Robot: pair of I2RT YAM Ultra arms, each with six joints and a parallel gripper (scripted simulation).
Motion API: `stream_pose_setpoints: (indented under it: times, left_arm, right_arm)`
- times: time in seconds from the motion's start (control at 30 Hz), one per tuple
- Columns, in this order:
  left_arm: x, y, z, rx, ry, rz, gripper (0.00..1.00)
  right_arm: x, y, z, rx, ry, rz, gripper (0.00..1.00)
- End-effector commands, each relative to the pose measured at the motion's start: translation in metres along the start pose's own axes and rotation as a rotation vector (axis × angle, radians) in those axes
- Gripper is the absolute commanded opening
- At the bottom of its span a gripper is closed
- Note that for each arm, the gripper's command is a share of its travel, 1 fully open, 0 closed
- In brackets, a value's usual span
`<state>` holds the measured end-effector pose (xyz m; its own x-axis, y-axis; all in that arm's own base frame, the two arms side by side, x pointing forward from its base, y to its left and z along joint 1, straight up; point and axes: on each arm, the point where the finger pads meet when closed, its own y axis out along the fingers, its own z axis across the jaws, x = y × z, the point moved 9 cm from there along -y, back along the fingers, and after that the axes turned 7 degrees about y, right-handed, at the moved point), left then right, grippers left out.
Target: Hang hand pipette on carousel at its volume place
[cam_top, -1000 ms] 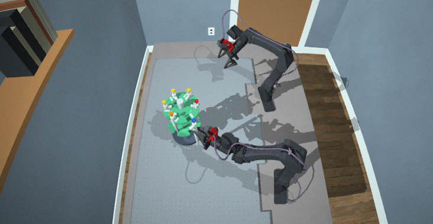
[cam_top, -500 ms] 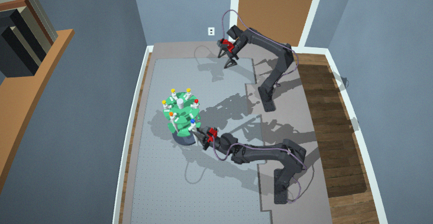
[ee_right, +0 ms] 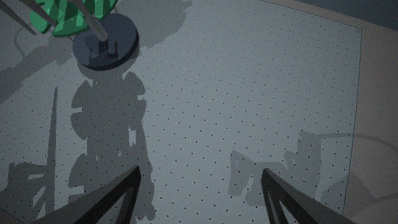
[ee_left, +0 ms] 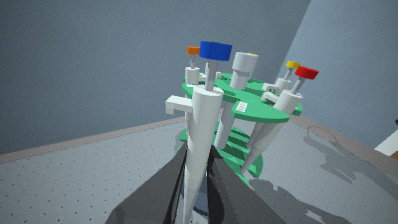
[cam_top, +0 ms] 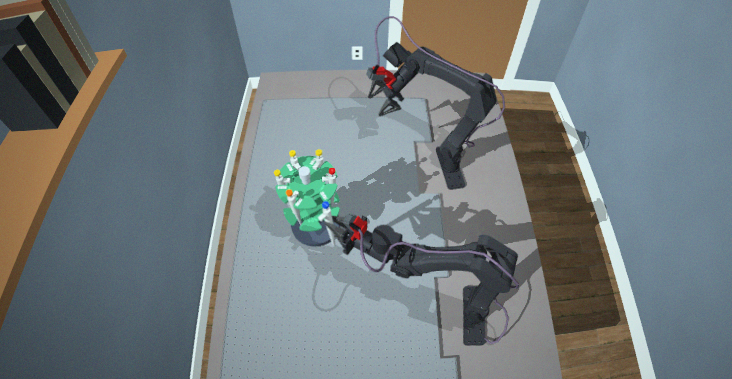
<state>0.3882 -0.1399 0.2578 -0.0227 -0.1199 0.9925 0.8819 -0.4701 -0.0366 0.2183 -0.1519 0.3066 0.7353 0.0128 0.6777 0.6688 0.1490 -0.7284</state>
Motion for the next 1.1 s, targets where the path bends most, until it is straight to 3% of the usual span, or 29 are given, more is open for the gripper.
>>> stream_pose_setpoints:
  times: [0.0,1.07]
  left_arm:
    - [0.0296,0.0008,0.0059,0.011,0.014,-0.095,0.12]
    - [0.0349,-0.0019,0.0019,0.009,0.013,-0.095,0.12]
  right_arm:
    - [0.0079,-0.0060,-0.0021,-0.010,-0.022,-0.039,1.00]
    - [0.0079,-0.0060,-0.0021,-0.010,-0.022,-0.039,1.00]
